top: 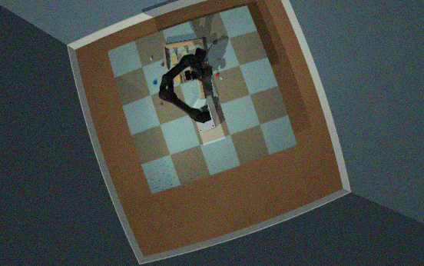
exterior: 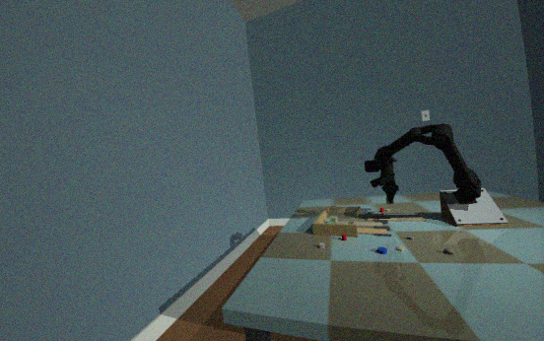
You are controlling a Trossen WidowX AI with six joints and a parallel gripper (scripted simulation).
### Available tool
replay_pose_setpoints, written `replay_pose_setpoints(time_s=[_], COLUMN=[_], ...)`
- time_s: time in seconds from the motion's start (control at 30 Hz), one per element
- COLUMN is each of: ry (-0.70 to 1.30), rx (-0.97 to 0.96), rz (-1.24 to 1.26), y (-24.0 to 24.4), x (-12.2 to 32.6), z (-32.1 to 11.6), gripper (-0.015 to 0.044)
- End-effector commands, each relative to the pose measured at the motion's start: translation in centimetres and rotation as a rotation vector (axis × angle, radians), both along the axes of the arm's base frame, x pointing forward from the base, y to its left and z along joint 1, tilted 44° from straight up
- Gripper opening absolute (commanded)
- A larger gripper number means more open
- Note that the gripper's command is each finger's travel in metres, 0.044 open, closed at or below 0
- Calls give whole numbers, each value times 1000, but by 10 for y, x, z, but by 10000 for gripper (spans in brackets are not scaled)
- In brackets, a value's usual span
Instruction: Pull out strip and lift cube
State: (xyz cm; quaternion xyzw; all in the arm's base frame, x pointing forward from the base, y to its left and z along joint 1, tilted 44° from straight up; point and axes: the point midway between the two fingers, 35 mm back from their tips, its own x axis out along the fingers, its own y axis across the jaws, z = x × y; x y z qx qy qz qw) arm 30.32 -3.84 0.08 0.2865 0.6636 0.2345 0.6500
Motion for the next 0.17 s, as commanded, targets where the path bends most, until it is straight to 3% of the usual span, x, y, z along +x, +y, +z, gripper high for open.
replay_pose_setpoints(time_s=[0.0,0.13], ry=[-2,-2], rx=[-2,-2], rz=[5,5], y=[0,0], x=[0,0], z=[0,0], gripper=[0,0])
